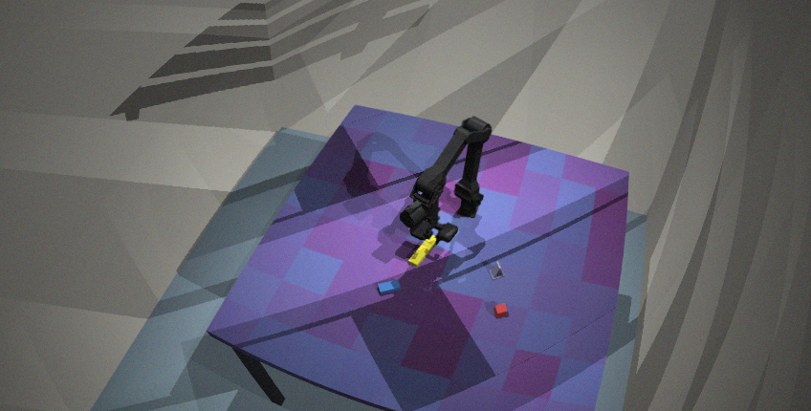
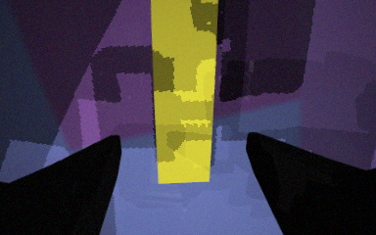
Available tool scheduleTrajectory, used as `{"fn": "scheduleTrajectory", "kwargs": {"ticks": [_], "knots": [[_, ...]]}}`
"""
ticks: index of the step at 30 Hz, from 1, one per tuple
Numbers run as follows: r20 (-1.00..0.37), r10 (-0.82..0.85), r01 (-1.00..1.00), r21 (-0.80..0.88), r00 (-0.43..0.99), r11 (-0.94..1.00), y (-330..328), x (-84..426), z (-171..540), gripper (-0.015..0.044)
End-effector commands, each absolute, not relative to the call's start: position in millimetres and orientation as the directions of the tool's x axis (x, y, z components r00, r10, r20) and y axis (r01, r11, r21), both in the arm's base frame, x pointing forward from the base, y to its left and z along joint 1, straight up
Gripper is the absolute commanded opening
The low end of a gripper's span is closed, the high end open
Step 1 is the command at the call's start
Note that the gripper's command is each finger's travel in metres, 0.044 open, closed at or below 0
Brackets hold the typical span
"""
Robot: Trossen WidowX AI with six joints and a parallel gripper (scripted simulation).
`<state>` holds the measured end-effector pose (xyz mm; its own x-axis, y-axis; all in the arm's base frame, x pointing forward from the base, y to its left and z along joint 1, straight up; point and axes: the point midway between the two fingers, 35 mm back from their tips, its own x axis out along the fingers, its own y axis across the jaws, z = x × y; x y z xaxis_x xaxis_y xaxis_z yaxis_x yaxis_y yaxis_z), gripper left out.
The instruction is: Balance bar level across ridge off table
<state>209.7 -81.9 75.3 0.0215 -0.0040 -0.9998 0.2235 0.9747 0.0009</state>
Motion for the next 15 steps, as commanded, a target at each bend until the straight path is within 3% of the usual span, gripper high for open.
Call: {"fn": "scheduleTrajectory", "kwargs": {"ticks": [1,15], "knots": [[-1.0,-0.008,0.217,-0.003,0.02,0.976,-82,209,71,0.0315],[-1.0,-0.008,0.217,-0.003,0.02,0.976,-83,210,51,0.0315]]}}
